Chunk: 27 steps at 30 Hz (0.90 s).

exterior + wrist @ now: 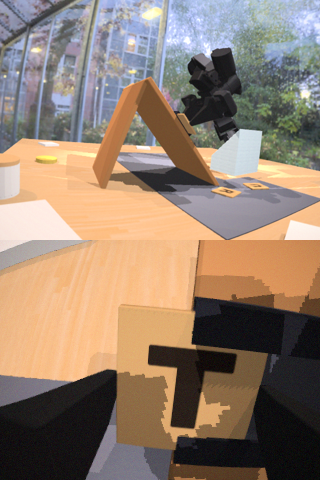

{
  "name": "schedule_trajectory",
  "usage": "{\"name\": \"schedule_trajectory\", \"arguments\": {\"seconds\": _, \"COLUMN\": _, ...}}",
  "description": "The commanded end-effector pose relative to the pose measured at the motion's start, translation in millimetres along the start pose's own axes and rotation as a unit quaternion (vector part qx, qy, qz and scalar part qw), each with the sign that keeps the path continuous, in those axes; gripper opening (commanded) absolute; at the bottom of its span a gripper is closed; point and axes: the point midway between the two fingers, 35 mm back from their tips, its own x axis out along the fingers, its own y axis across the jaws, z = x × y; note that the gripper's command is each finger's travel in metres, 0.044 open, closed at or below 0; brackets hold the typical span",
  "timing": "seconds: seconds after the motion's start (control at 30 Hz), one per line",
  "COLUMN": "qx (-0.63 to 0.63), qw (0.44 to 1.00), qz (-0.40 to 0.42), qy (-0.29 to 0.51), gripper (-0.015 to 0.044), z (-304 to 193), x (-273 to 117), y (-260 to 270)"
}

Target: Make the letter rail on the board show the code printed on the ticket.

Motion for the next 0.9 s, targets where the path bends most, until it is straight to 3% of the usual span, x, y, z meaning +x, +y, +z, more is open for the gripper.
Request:
{"name": "schedule_trajectory", "arguments": {"seconds": 0.0, "qx": 0.002, "qw": 1.000, "qz": 0.003, "qy": -0.001, "gripper": 0.0000, "z": 1.9, "x": -0.9, "y": -2.4}}
{"name": "schedule_trajectory", "arguments": {"seconds": 0.87, "qx": 0.002, "qw": 1.000, "qz": 0.002, "qy": -0.001, "gripper": 0.0000, "z": 1.6, "x": -0.8, "y": -15.6}}
